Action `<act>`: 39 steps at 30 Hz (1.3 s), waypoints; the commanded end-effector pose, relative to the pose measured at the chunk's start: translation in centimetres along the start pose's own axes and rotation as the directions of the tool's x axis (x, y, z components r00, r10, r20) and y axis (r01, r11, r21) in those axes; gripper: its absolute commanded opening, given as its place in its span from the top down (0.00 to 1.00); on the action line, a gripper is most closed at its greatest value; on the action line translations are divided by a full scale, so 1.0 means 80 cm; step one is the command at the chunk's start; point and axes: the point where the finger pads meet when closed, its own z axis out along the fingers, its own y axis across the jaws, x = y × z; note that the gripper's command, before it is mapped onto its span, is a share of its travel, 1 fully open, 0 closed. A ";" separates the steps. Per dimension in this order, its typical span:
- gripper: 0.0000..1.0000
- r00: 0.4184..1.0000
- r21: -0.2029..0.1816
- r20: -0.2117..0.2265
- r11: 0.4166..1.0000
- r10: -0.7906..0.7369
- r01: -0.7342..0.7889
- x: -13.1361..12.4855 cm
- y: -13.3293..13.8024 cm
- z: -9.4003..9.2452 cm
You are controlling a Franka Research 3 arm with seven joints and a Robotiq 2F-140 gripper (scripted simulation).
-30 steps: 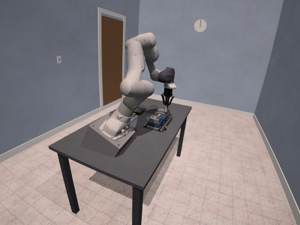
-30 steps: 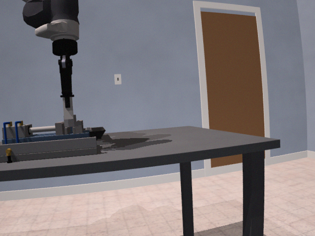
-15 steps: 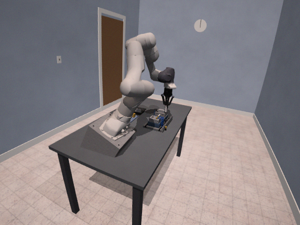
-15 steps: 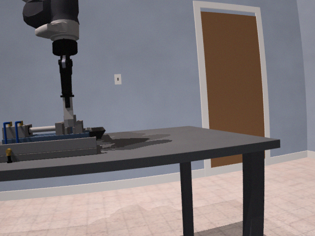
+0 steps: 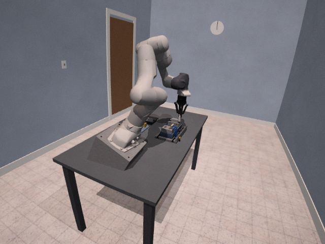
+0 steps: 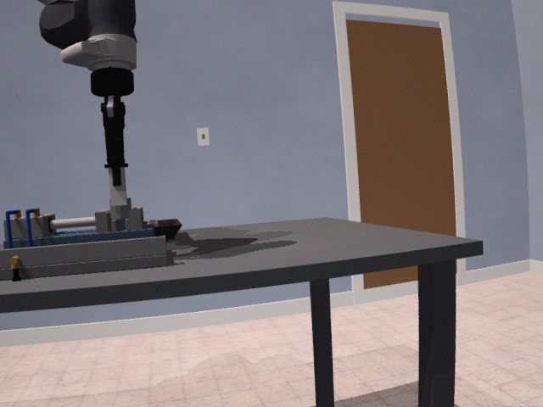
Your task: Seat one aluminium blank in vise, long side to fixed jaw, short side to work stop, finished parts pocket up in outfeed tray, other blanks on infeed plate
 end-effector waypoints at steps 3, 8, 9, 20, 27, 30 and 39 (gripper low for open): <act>1.00 1.000 -0.001 0.000 1.000 0.001 -0.001 0.000 0.004 0.001; 1.00 1.000 -0.001 0.000 1.000 0.001 -0.001 0.000 0.006 0.001; 1.00 1.000 -0.001 0.000 1.000 0.001 -0.001 0.000 0.007 0.001; 1.00 1.000 -0.001 0.000 1.000 0.001 -0.001 0.000 0.010 0.001; 1.00 1.000 -0.001 0.000 1.000 0.001 -0.001 0.000 0.011 0.001; 1.00 1.000 -0.001 0.000 1.000 0.001 -0.001 0.000 0.011 0.001; 1.00 1.000 -0.001 0.000 1.000 0.001 -0.001 0.000 0.012 0.001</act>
